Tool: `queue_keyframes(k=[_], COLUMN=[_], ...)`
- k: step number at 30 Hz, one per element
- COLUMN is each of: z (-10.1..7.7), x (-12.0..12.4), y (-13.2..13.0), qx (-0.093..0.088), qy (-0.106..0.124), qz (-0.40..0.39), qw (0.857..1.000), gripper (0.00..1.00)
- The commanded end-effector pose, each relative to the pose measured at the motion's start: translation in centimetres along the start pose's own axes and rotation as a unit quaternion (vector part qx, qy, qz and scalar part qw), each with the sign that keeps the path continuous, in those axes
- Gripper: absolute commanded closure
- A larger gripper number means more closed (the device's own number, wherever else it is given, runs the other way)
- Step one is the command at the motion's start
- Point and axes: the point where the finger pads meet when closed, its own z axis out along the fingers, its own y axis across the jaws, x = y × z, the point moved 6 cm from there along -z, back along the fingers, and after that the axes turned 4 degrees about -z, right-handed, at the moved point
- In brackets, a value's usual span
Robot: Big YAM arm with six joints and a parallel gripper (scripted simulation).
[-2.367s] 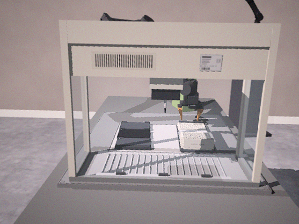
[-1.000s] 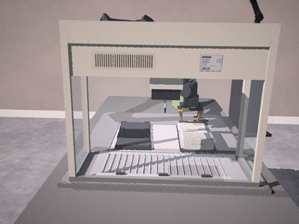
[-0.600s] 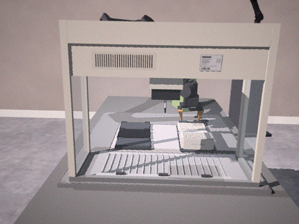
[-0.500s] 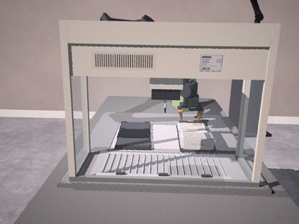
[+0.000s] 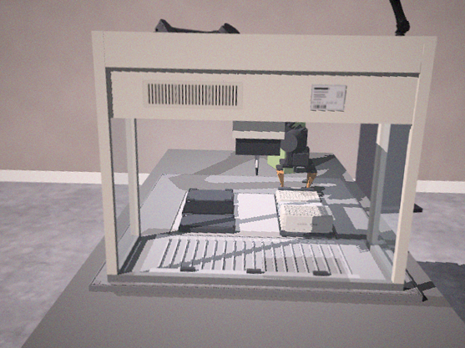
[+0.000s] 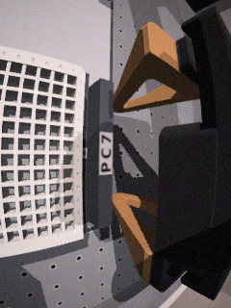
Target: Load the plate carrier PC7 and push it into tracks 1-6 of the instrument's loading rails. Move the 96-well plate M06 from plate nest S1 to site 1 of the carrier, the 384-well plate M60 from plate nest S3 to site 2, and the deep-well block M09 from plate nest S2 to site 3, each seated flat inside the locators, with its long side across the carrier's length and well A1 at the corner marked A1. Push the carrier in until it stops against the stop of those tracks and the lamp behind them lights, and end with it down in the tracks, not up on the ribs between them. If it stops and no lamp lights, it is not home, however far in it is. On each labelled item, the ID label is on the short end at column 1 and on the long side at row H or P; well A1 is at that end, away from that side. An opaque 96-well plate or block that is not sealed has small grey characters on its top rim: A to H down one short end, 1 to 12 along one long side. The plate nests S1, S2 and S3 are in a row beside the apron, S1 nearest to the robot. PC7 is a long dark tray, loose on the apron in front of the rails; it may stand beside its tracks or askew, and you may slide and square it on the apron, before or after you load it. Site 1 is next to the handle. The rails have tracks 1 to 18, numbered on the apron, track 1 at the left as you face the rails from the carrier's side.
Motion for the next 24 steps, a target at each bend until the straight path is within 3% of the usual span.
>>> queue_keyframes(k=[1, 24], z=[-1.31, -1.38], x=[-2.08, -2.93], y=[0.16, 0.09], qx=[-0.001, -0.002], qy=[-0.022, -0.024], qz=[0.004, 0.002], qw=[1.0, 1.0], gripper=[0.2, 0.2])
